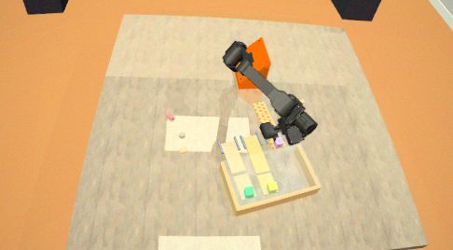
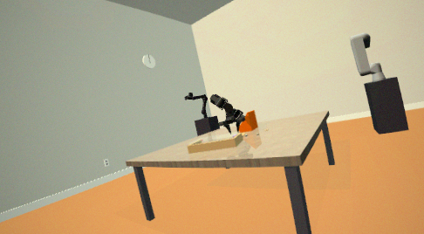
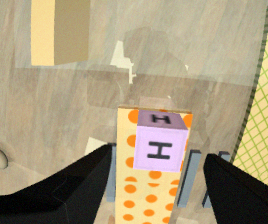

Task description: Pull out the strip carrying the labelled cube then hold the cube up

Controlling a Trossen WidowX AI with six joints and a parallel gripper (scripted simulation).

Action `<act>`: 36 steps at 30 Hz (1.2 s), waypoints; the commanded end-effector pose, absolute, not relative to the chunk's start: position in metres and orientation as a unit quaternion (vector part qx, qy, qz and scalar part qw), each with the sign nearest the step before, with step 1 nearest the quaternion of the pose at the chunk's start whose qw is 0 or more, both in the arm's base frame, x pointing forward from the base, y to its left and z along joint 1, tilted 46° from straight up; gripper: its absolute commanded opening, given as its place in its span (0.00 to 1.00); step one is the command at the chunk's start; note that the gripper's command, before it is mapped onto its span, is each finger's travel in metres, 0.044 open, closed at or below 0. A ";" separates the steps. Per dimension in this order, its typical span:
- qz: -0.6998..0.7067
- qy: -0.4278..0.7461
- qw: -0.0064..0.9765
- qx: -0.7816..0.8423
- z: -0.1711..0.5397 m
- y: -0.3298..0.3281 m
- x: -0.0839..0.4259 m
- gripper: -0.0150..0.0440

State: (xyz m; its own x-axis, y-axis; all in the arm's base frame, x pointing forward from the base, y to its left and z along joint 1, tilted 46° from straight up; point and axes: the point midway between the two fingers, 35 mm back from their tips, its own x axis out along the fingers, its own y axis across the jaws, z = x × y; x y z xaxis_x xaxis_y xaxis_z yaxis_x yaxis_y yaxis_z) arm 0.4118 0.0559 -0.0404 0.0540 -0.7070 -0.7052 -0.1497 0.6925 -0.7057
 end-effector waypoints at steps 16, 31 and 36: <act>-0.217 0.655 0.643 -0.332 -0.063 0.030 0.411 0.68; -0.217 0.654 0.646 -0.329 -0.064 0.030 0.412 0.48; -0.217 0.654 0.646 -0.329 -0.064 0.030 0.412 0.42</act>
